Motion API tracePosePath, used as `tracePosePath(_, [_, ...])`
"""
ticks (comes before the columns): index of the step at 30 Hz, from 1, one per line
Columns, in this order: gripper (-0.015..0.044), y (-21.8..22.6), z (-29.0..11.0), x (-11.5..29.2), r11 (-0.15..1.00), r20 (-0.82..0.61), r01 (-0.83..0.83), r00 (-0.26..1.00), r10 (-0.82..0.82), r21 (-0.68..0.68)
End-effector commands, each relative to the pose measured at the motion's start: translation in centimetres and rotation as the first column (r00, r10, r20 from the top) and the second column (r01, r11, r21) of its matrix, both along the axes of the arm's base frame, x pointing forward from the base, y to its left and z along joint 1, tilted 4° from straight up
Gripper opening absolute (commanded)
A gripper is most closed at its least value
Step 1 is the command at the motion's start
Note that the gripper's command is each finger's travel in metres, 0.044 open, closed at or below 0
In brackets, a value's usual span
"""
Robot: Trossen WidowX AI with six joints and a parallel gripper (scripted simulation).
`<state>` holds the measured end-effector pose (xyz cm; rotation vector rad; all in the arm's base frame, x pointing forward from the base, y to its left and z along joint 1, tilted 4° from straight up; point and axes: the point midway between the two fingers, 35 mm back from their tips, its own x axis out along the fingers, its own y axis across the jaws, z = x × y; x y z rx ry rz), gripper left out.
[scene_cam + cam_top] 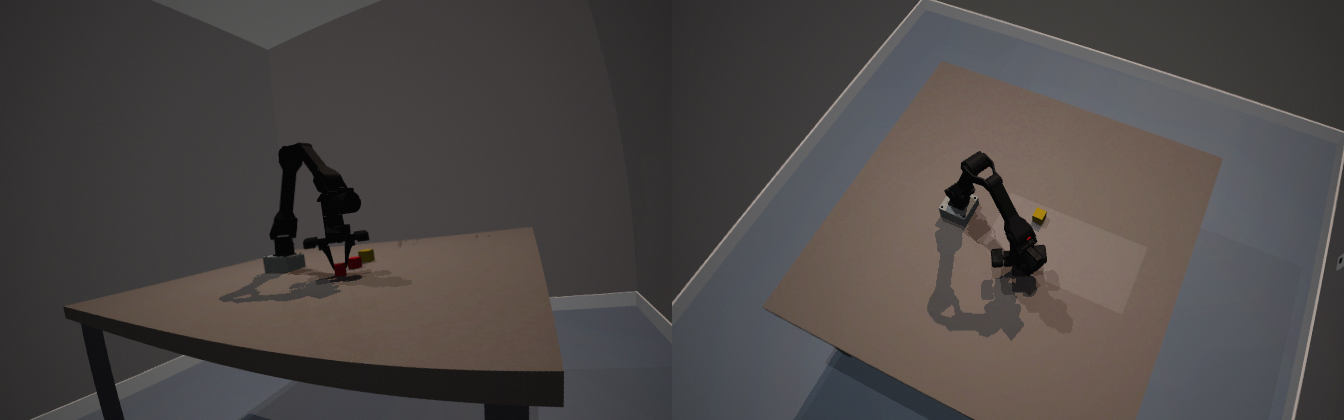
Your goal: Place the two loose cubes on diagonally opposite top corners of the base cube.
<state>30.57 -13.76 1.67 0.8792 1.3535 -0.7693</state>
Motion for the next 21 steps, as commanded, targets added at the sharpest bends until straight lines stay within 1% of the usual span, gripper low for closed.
tracePosePath(1, [0.0105,-0.1,0.7,0.0,1.0,-0.004,0.003,1.0,-0.003,-0.001])
tracePosePath(21, [0.0105,-0.4,7.0,-0.1,1.0,-0.004,0.003,1.0,-0.003,-0.002])
